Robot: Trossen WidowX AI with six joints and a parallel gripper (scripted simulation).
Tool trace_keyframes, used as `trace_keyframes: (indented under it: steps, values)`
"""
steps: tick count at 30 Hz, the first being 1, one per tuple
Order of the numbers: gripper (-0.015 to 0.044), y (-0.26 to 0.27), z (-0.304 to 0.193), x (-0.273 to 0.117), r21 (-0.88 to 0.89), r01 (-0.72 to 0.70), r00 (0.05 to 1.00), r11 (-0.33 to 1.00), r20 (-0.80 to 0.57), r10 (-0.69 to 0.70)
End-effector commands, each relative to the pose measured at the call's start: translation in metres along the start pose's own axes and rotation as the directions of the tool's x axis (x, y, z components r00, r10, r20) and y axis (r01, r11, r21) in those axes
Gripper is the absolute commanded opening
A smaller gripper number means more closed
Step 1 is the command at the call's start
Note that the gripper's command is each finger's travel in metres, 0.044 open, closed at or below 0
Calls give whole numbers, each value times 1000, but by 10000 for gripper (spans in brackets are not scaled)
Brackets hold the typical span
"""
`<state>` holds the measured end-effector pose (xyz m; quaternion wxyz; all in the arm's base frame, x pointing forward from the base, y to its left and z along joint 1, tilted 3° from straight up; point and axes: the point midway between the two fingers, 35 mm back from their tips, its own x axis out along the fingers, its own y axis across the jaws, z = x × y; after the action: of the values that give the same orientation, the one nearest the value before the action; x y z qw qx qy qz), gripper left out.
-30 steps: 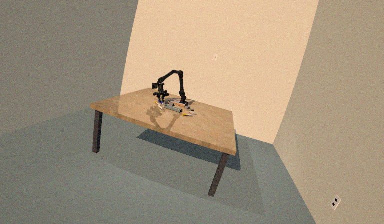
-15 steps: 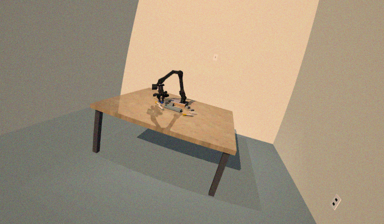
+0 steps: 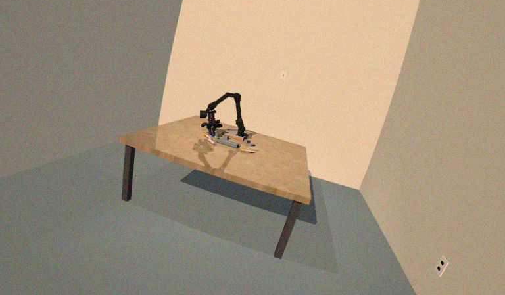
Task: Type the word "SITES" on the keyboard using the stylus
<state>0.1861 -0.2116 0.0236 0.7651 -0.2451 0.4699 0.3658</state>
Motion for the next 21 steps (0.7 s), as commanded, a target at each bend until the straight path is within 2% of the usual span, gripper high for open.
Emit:
trace_keyframes:
  steps: [1,7,12,21]
  values:
    - [0,-1,5,-10,-1,1,1000,1000,-1,-1]
    - [0,0,24,-41,-1,2,1000,1000,-1,-2]
    - [0,-2,22,-40,-5,10,1000,1000,-5,-10]
    - [0,-7,47,-31,231,-40,998,972,49,29]
